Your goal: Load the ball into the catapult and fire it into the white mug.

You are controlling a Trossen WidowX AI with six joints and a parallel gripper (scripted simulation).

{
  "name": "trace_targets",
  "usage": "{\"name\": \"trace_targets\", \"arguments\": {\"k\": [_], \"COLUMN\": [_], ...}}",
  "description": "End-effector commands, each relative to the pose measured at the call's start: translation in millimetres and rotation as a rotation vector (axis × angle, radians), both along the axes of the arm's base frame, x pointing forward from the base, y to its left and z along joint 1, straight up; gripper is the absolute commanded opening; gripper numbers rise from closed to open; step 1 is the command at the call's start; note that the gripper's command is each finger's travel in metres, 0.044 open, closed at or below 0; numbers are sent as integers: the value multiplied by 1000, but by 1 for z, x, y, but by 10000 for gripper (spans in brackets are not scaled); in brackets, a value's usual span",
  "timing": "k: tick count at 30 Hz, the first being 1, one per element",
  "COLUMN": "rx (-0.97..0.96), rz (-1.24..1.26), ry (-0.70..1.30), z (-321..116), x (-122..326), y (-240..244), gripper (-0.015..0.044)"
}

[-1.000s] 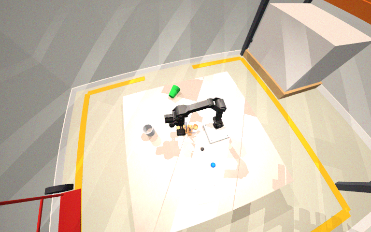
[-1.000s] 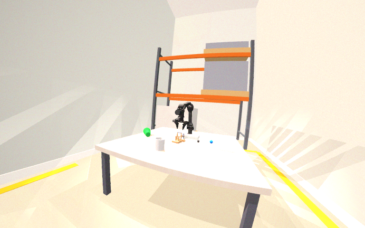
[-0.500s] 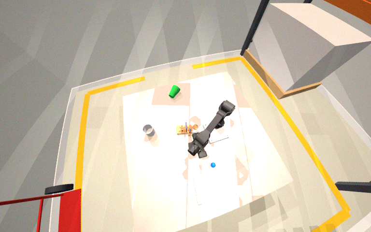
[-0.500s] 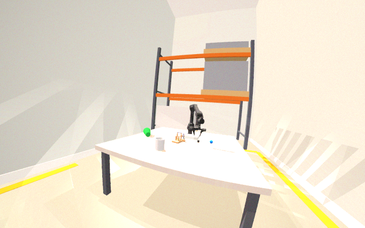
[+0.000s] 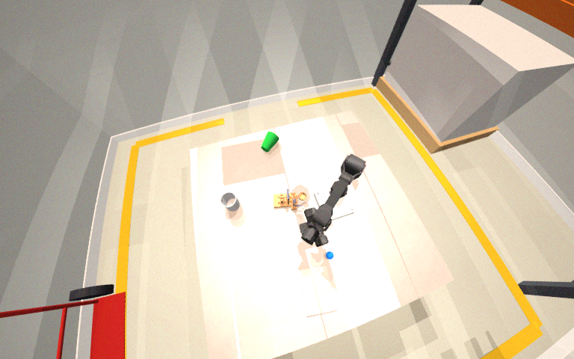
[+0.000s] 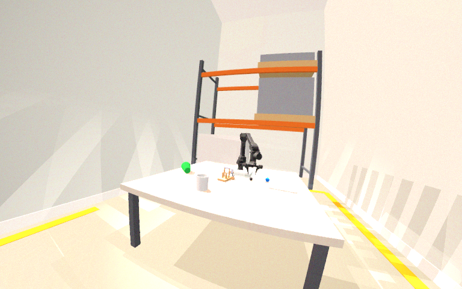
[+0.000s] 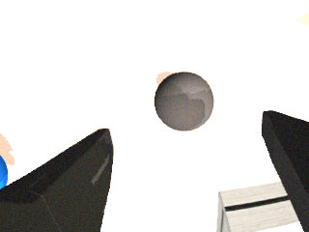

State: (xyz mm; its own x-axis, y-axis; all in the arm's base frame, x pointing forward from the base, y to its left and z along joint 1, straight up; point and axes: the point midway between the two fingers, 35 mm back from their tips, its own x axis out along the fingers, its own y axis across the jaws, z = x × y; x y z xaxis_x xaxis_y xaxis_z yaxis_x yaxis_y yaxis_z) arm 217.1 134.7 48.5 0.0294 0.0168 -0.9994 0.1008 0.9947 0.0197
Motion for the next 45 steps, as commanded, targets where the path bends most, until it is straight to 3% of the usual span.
{"name": "trace_targets", "arguments": {"k": [1, 27, 33, 40, 43, 45], "rx": [-4, -4, -4, -4, -4, -3], "rz": [-5, -5, -5, -5, -5, -5], "ry": [5, 6, 6, 6, 6, 5], "z": [-7, -46, -46, -46, -42, -33], "x": [-2, -2, -2, -2, -1, 1], "y": [-1, -1, -1, -1, 0, 1], "gripper": [300, 300, 142, 96, 17, 0]}}
